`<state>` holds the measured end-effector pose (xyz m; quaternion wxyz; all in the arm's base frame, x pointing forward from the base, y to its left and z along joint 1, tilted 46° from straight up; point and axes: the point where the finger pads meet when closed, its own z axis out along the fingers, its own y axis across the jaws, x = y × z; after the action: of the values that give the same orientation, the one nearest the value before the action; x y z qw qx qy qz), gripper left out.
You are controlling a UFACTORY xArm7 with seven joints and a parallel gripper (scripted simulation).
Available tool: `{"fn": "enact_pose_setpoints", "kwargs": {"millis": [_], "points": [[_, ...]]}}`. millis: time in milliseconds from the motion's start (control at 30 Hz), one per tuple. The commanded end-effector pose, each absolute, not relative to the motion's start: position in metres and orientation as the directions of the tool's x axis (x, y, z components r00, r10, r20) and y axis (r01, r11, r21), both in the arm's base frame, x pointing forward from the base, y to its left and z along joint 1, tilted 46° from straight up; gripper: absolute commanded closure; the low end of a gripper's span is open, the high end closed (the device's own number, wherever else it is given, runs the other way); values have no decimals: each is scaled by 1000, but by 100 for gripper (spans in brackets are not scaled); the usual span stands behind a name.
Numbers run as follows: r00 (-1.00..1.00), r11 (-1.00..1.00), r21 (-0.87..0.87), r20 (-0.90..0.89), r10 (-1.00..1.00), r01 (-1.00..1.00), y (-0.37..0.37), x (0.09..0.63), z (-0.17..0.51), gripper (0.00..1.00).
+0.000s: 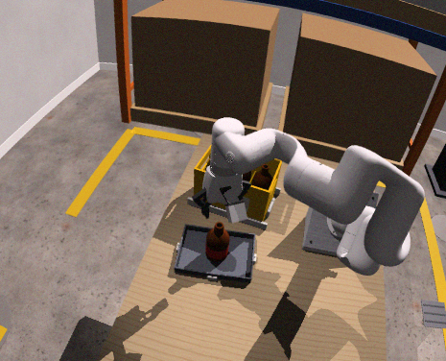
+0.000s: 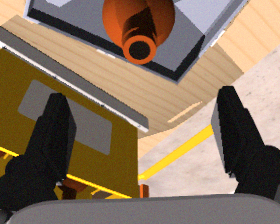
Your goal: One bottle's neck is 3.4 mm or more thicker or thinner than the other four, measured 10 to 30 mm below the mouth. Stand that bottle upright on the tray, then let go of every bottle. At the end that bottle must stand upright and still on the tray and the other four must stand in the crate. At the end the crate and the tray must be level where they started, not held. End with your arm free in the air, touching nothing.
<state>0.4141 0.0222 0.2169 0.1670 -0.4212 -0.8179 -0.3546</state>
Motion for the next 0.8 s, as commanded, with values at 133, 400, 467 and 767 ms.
{"fn": "enact_pose_setpoints", "kwargs": {"millis": [133, 400, 467, 767], "points": [[-589, 392, 441, 570, 572, 807, 15, 415, 223, 0], [-589, 392, 441, 570, 572, 807, 14, 415, 224, 100], [-589, 392, 441, 570, 572, 807, 14, 415, 224, 100], [-589, 392, 441, 570, 572, 807, 14, 415, 224, 100]]}}
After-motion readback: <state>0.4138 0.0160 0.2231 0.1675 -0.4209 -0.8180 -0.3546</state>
